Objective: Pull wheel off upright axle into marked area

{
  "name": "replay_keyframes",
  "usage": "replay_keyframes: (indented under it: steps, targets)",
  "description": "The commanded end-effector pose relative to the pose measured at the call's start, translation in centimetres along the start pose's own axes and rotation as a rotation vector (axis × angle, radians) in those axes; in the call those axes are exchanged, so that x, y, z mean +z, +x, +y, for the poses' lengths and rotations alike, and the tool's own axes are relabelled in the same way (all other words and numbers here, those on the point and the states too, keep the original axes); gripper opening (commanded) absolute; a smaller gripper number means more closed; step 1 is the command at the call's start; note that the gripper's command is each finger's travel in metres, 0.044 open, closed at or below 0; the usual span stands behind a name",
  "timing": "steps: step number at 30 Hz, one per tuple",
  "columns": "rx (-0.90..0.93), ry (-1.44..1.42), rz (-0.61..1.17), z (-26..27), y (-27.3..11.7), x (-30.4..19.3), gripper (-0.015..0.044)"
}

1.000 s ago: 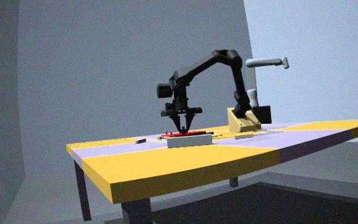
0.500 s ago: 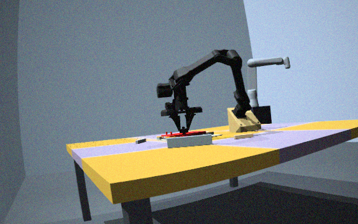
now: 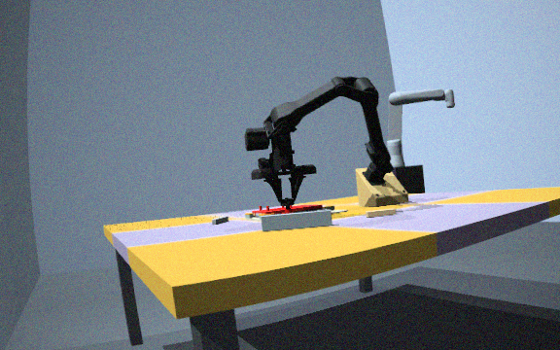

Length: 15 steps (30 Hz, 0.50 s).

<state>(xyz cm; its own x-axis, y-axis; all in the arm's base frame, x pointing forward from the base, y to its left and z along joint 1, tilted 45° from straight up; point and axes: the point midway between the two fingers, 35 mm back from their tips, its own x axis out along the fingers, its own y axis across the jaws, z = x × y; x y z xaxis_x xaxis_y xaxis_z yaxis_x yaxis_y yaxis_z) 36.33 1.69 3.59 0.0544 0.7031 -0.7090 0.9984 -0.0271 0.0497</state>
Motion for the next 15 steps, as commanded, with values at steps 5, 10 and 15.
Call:
replay_keyframes:
  steps: [5, 10, 15]
  targets:
    - [0.007, -0.002, -0.003, 0.08, -0.6, 0.07, 0.0]
    - [0.007, -0.001, -0.003, 0.08, -0.76, 0.08, 0.0]
    - [0.007, -0.001, -0.003, 0.08, -0.92, 0.08, 0.0]
